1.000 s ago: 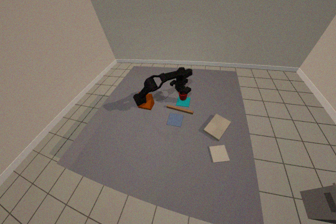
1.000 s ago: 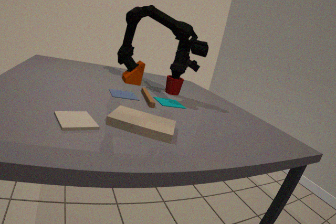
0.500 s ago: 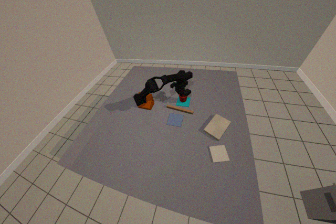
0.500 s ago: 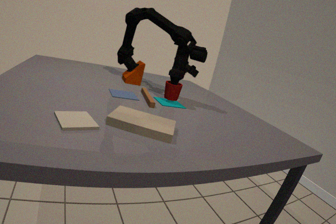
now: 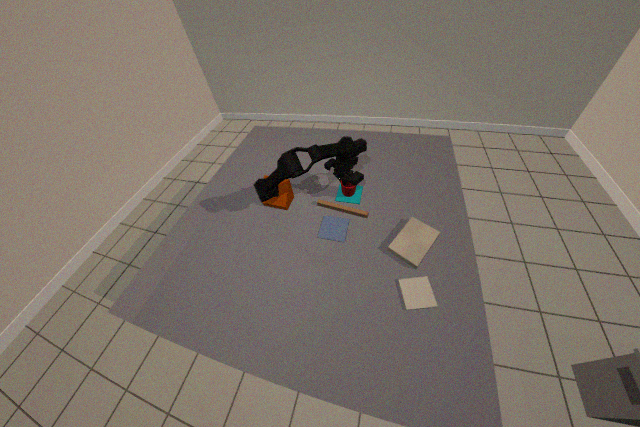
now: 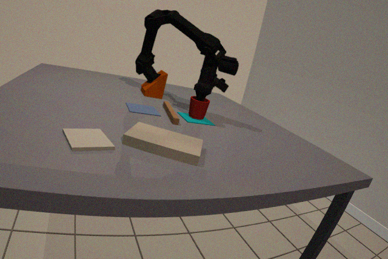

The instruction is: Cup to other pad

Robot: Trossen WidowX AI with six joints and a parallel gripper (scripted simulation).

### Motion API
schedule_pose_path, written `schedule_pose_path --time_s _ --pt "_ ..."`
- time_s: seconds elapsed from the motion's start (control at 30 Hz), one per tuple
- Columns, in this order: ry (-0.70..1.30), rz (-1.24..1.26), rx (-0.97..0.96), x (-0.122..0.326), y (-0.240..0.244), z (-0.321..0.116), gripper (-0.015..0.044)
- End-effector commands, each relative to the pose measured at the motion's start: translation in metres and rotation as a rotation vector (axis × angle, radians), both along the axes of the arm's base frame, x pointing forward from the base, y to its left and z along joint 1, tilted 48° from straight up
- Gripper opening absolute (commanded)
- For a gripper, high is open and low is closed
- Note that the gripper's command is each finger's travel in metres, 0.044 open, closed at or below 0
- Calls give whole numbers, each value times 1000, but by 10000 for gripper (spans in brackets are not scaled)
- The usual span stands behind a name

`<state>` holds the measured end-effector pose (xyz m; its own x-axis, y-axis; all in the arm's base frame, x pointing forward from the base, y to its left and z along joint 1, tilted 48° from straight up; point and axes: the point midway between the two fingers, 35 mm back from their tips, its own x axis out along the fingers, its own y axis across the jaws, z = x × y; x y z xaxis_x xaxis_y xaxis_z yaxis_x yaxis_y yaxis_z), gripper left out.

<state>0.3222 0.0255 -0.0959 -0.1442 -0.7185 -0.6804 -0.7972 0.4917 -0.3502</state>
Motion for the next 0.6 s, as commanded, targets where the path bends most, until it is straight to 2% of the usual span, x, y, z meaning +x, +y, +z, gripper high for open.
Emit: schedule_pose_path --time_s 0.0,0.1,0.27,0.57 --pt "-1 1 0 0 1 0 0" --pt "-1 1 0 0 1 0 0" --pt "-1 1 0 0 1 0 128" --pt "-1 1 1 1 3 3 128"
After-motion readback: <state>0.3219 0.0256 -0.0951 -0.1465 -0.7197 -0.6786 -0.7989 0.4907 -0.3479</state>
